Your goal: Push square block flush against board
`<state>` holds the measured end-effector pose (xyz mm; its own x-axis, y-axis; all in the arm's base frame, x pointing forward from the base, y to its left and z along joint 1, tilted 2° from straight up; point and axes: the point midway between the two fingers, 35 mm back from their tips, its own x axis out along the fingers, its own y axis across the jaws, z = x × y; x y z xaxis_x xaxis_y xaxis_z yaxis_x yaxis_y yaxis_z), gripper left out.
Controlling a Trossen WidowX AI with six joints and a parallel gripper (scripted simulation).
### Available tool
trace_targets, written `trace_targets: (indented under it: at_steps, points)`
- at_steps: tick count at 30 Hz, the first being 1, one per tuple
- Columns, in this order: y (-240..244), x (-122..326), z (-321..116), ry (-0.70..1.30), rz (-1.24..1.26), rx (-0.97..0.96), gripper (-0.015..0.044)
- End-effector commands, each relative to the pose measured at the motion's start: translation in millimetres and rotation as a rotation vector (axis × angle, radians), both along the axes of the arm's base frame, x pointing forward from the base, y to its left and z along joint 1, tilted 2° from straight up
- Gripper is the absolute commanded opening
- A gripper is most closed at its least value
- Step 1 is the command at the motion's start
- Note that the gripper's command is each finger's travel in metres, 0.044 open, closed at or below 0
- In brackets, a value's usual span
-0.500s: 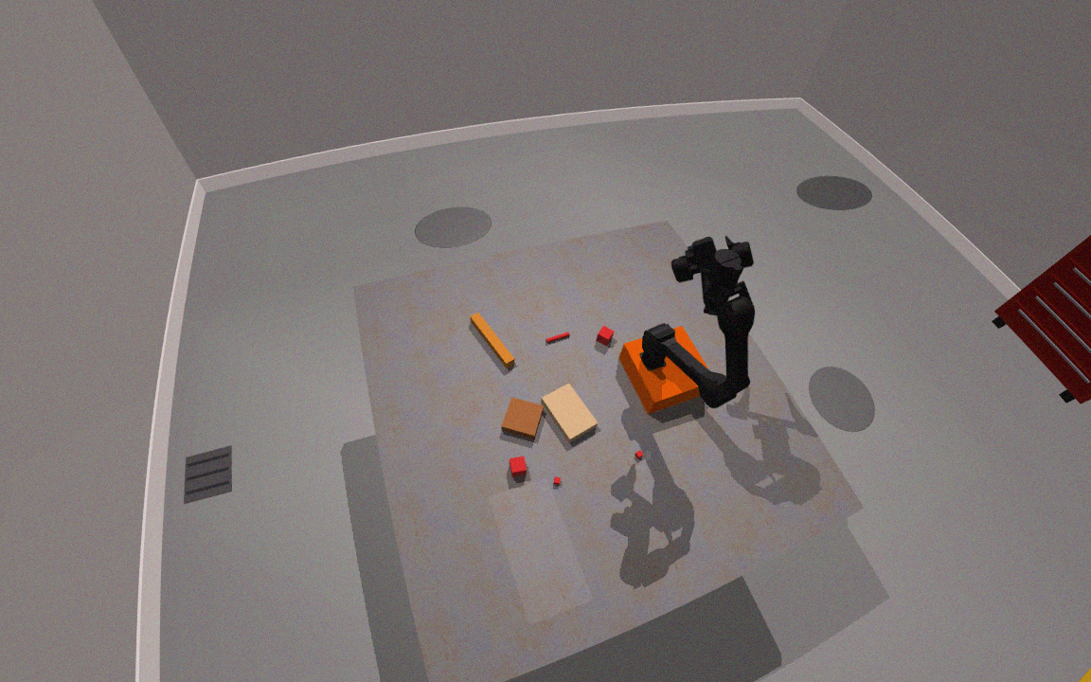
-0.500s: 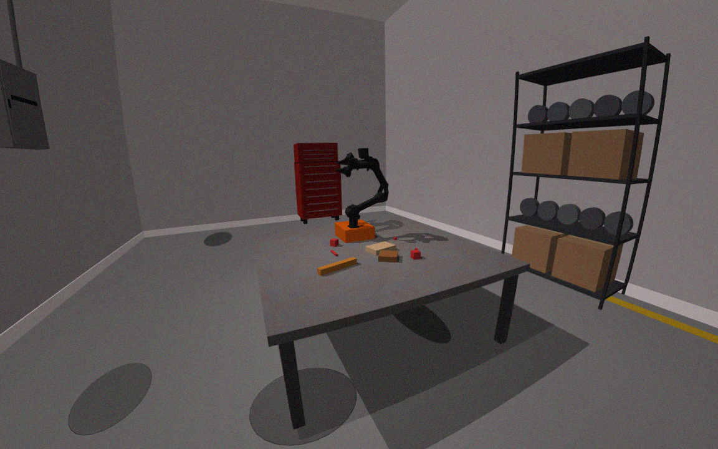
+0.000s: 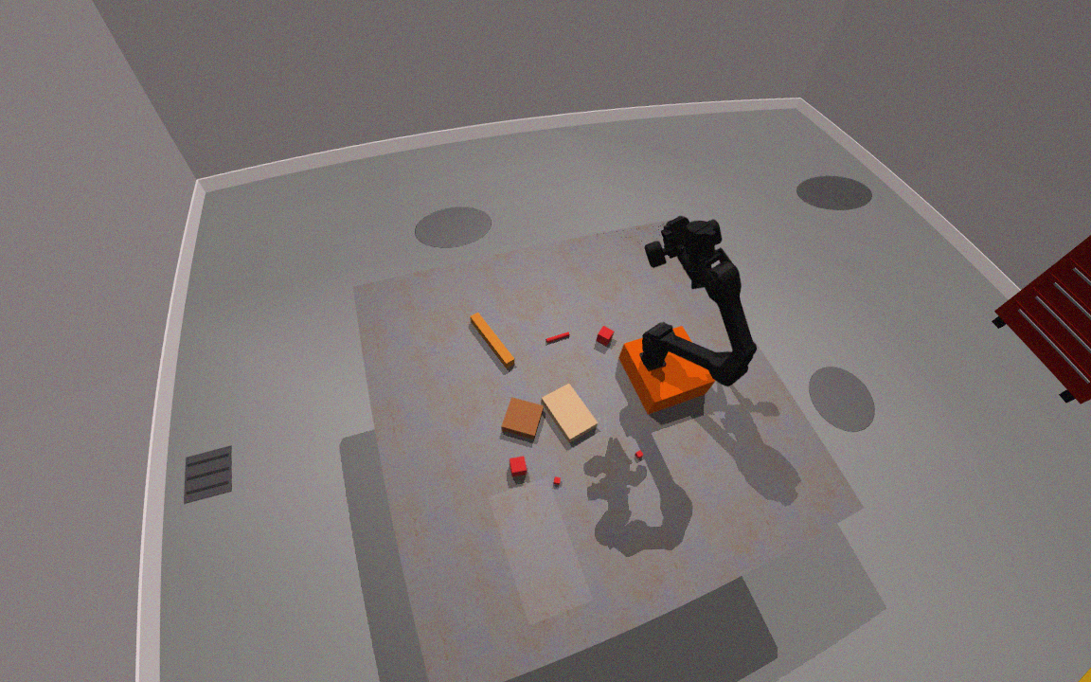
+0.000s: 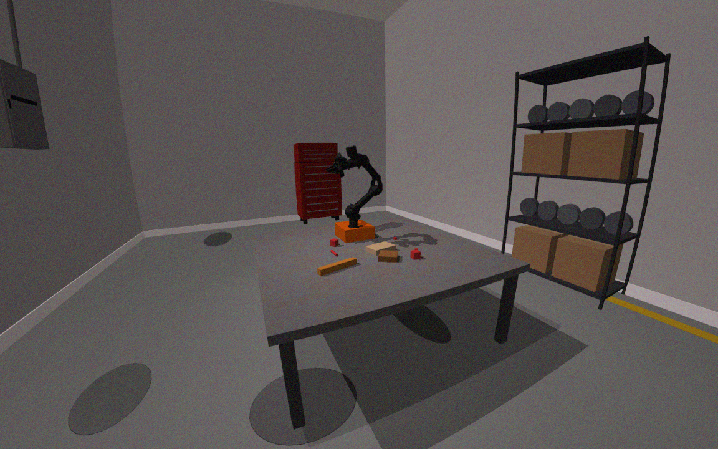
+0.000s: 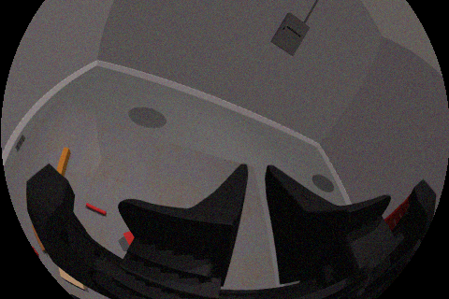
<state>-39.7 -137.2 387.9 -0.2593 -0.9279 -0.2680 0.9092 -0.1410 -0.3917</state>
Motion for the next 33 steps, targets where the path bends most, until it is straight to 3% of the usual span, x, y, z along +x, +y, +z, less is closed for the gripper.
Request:
trace_targets:
  at_steps: [1,10,18,33]
  points:
    - [-25.0,23.7,-10.6,-0.072,0.077,0.052,0.0000]
    - [-73.5,100.5,-49.9,-0.228,0.256,0.236,0.0000]
    - [-85.6,177.1,-96.9,-0.312,0.391,0.436,0.0000]
    - [-34.8,311.3,-223.8,-0.442,0.406,0.910,0.0000]
